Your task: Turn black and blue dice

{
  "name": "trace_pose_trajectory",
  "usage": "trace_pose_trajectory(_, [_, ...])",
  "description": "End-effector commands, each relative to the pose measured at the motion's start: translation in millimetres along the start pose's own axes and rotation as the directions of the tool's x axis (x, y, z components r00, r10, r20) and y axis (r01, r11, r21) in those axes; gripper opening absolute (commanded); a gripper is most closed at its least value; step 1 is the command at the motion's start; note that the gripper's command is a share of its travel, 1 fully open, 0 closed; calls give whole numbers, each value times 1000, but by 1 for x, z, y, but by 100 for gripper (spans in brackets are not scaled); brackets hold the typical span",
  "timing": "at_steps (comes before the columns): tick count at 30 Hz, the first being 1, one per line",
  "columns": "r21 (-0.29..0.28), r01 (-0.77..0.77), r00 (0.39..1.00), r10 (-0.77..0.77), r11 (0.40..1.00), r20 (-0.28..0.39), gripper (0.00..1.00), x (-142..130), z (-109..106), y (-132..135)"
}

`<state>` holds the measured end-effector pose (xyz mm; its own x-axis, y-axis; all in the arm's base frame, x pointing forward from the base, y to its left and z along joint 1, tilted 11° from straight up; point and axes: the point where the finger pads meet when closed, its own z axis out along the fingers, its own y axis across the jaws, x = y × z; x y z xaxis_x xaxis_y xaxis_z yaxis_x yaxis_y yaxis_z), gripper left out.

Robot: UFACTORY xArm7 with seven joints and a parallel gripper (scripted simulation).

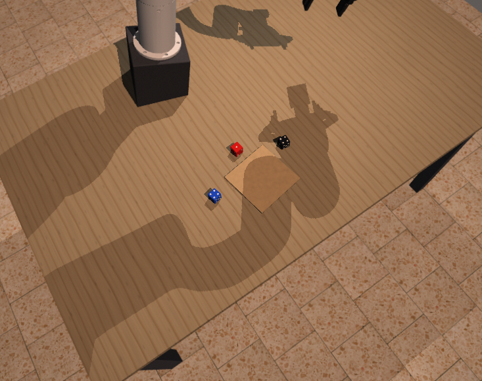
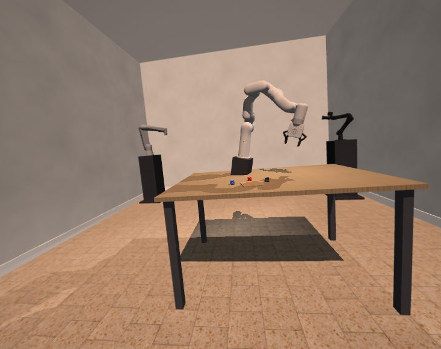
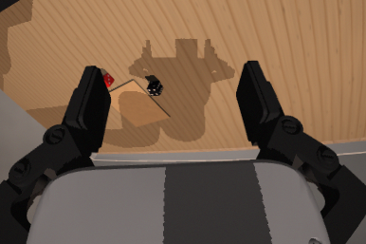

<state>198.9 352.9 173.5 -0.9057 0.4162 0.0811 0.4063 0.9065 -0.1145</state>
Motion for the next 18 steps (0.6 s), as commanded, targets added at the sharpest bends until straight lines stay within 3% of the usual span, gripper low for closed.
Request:
trace_pose_trajectory(1, [-2, -156, 985, 156, 988, -74, 100, -35, 16, 4])
trace_pose_trajectory(7, [6, -381, 913, 378, 924, -154, 100, -88, 37, -2])
trace_pose_trajectory(9, [6, -381, 913, 378, 924, -154, 100, -88, 37, -2])
trace_pose_trajectory(11, [13, -507, 844, 500, 862, -193, 100, -120, 49, -9])
trace_pose_trajectory(18, [29, -713, 674, 696, 700, -248, 100, -181, 71, -31])
